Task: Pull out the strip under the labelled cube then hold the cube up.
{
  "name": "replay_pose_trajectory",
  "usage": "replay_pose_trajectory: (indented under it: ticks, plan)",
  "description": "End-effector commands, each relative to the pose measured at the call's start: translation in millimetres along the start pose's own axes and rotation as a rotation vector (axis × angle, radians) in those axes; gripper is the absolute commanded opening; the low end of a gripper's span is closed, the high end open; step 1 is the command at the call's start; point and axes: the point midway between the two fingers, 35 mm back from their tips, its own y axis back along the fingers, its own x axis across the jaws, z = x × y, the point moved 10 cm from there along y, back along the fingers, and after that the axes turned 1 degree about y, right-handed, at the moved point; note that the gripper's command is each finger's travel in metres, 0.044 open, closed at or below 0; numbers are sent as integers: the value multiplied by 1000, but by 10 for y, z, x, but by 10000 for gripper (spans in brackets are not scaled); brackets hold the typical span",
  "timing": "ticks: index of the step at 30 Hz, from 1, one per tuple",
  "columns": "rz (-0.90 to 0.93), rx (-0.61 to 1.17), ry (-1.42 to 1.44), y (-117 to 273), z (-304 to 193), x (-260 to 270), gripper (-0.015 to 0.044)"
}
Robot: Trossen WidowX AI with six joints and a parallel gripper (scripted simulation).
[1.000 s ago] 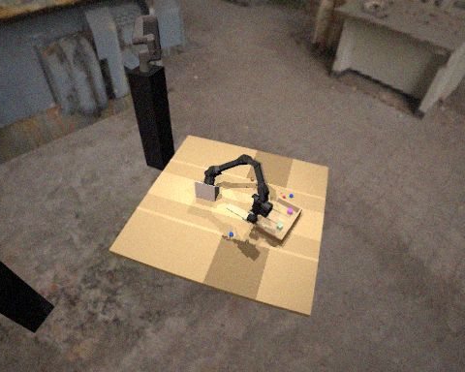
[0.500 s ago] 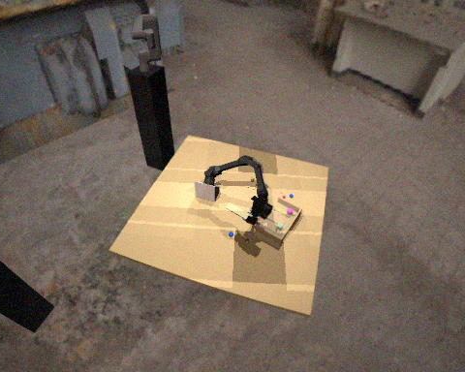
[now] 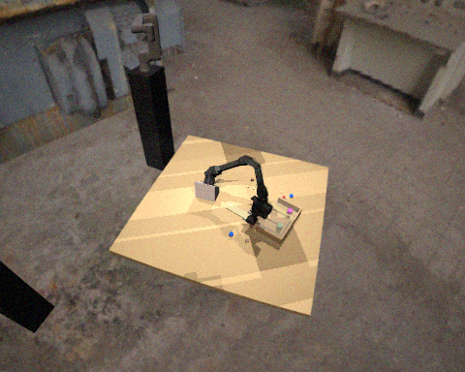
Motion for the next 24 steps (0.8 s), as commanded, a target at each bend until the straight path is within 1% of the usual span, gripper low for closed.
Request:
replay_pose_trajectory:
  ticks: [1, 14, 20, 24]
  plan:
    - [0, 0, -1, 70, -77, 4, 0]
    - [2, 4, -9, 407, -564, 46, 0]
    - [3, 4, -9, 422, -612, 51, 0]
    - [3, 5, -9, 423, -744, 64, 0]
